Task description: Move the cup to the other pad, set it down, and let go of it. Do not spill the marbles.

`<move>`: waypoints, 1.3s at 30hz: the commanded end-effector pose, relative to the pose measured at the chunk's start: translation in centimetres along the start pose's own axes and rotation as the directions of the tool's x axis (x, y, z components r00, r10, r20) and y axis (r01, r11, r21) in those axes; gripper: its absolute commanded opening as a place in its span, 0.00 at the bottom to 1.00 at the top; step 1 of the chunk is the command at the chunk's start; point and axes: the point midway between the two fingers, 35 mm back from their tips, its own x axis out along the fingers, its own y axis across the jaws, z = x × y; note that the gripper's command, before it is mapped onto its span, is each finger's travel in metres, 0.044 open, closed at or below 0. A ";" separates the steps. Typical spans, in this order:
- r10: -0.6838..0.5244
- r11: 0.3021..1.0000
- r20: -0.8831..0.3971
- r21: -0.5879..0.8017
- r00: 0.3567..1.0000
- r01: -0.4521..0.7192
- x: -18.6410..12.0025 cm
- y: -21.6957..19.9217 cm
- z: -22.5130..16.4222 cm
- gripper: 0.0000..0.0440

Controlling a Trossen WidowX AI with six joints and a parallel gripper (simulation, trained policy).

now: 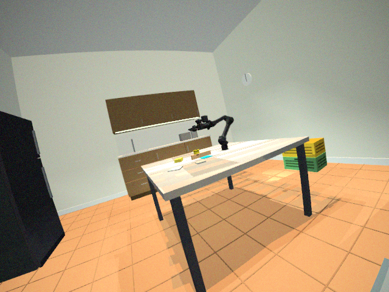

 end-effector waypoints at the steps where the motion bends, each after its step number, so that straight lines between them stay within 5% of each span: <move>1: -0.004 1.000 -0.004 0.003 1.000 0.004 0.0 0.0 0.0 0.85; 13: -0.024 0.999 -0.120 0.045 0.992 0.030 0.2 0.2 -1.2 0.15; 39: 0.054 0.986 -0.460 0.165 0.886 0.026 1.4 3.5 -3.8 0.27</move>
